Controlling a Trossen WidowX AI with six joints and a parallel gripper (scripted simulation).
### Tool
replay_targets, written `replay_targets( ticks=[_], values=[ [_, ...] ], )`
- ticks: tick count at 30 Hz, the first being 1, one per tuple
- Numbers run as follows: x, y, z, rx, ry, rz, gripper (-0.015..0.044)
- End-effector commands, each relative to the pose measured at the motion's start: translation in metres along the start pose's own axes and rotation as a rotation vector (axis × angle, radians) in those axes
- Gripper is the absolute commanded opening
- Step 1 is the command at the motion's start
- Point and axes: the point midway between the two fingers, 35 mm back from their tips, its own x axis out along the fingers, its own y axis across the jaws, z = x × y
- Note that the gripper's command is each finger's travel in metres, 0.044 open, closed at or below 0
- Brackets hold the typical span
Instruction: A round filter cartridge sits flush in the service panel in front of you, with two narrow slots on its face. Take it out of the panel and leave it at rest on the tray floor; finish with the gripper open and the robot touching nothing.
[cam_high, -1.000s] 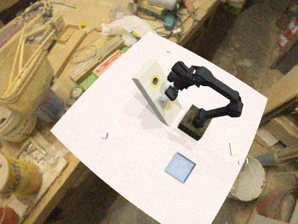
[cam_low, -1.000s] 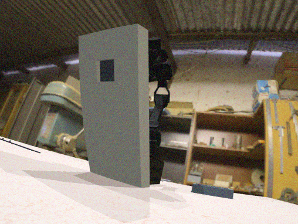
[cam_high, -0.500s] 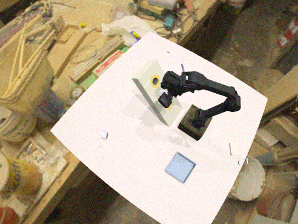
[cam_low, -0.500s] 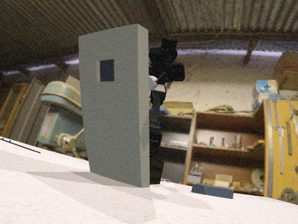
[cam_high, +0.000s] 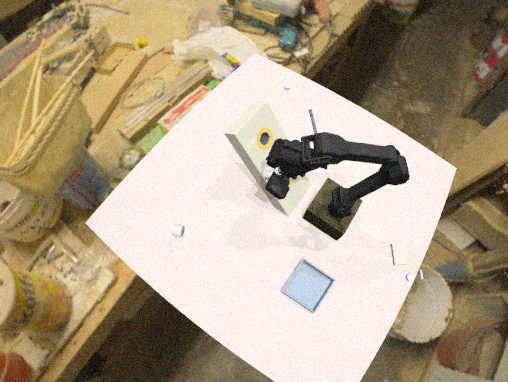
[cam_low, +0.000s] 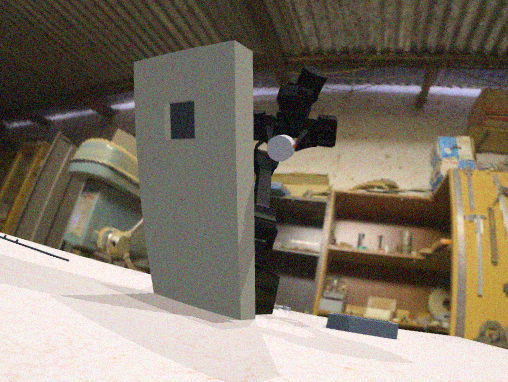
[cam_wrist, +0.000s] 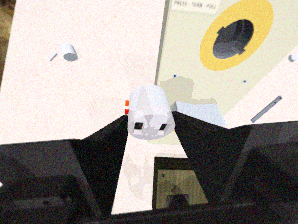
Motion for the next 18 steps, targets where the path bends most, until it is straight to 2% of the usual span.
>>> replay_targets(
  ticks=[1, 18],
  values=[
    [0.002, 0.019, -0.006, -0.093, 0.003, 0.055, 0.0],
    [-0.002, 0.108, -0.054, -0.569, -0.002, 0.333, 0.0]
  ],
)
